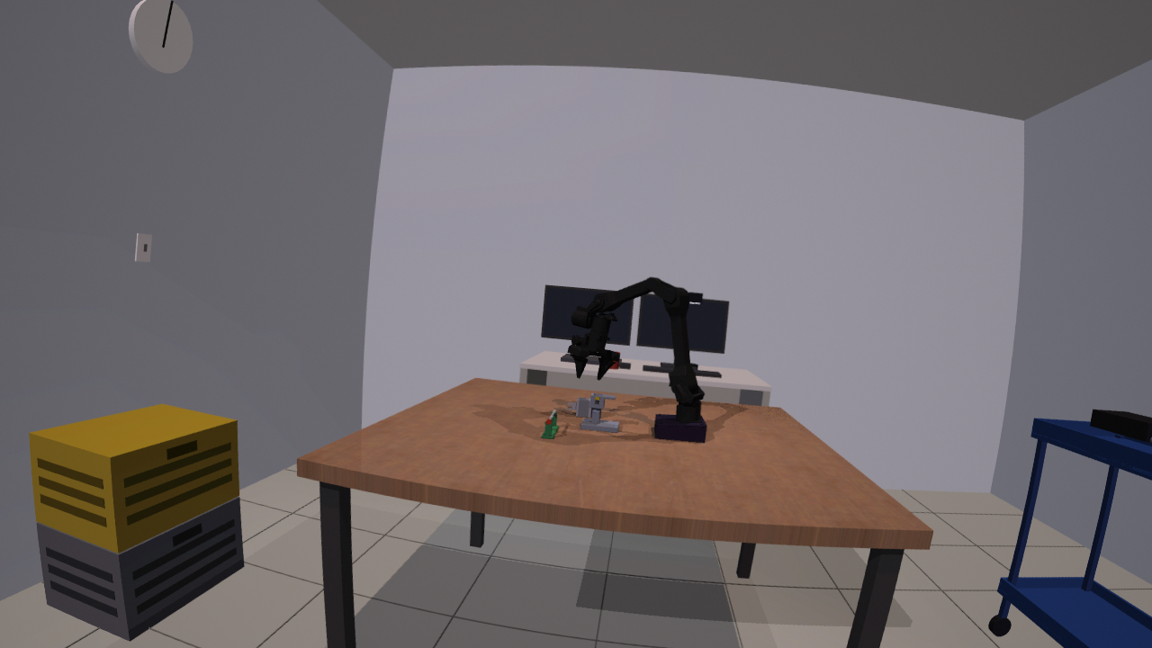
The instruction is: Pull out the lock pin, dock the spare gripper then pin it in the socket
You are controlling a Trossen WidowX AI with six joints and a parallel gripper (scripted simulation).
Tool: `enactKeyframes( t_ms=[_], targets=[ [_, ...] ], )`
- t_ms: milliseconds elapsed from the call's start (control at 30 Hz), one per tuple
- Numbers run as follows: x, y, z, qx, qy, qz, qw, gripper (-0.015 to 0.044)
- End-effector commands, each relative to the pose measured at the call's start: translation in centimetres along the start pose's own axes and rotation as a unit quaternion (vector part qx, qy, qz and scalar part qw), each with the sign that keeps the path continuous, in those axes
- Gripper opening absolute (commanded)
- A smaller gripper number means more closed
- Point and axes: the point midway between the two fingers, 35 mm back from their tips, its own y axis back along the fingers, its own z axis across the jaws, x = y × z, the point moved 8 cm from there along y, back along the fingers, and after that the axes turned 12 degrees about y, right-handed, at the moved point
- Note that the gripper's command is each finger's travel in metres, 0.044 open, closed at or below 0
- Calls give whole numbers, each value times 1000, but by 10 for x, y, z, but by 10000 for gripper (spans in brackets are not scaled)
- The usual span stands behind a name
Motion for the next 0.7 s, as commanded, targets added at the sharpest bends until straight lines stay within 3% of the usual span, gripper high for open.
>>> enactKeyframes(
  t_ms=[0, 333, 667],
  targets=[
    [11, 4, -8, -72, -423, -31, 903, 440],
    [17, 8, -12, -122, -631, -24, 765, 440],
    [23, 11, -16, -167, -795, 4, 583, 440]
  ],
)
